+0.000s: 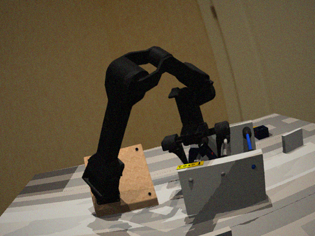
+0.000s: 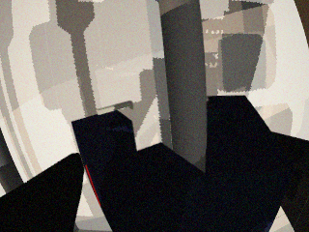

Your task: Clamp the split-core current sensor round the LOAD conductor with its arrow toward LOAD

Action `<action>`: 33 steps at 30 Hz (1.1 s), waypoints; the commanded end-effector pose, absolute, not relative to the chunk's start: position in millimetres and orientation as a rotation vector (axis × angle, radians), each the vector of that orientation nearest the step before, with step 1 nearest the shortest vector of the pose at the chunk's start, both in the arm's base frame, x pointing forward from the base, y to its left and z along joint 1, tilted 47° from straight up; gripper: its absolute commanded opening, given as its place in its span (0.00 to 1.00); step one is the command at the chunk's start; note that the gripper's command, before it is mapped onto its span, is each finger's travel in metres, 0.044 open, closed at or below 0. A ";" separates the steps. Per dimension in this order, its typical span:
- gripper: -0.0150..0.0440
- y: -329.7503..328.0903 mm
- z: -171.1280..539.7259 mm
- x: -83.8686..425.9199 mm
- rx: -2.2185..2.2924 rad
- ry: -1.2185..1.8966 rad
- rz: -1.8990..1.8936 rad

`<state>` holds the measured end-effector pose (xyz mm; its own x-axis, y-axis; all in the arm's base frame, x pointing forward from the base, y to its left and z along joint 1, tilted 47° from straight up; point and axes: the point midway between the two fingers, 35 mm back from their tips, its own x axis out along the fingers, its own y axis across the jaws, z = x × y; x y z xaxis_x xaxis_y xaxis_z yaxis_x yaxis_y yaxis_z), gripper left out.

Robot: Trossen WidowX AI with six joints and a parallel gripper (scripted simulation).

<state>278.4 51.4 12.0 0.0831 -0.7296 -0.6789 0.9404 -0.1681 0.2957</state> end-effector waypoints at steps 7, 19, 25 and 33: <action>0.25 51.1 11.4 278.0 0.871 0.321 -1.522; 0.25 51.1 11.4 278.0 0.871 0.321 -1.522; 0.25 51.1 11.4 278.0 0.871 0.321 -1.522; 0.25 54.8 15.1 278.5 0.871 0.295 -1.484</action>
<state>278.8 52.4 13.0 0.0945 -0.7328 -0.6738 0.9389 -0.1594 0.3050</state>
